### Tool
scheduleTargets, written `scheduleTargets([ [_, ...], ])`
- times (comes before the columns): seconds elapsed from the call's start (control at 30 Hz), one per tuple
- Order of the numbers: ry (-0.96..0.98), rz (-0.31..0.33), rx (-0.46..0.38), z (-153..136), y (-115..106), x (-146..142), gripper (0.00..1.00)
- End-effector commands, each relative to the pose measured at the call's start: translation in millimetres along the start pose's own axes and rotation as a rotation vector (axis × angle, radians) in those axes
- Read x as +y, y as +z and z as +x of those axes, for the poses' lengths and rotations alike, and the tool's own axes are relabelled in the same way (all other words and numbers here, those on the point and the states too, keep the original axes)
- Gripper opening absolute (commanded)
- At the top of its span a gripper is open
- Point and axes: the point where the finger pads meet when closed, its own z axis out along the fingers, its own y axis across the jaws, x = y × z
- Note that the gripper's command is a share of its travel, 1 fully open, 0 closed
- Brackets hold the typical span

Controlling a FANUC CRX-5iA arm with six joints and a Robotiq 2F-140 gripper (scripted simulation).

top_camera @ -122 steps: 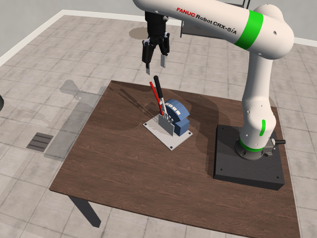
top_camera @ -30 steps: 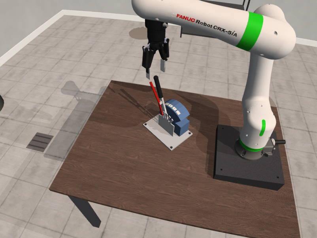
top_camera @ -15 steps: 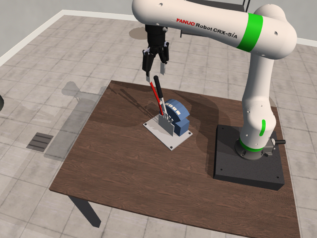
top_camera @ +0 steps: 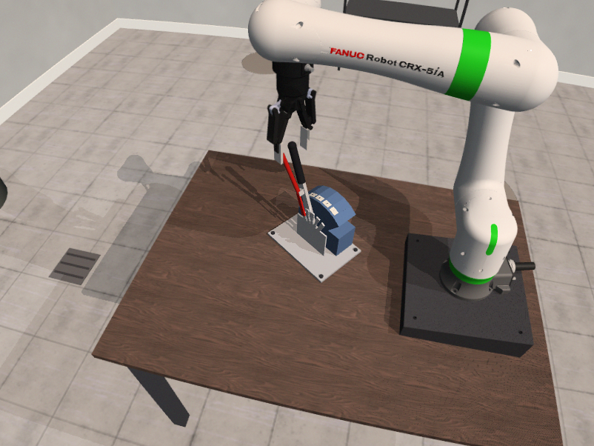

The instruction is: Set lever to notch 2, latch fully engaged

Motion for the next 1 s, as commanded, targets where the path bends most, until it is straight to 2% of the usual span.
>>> scheduleTargets([
  [0.0,0.0,0.0,0.001,0,5,0,0.56],
  [0.27,0.0,0.0,0.001,0,19,0,0.56],
  [0.97,0.0,0.0,0.001,0,25,0,0.56],
])
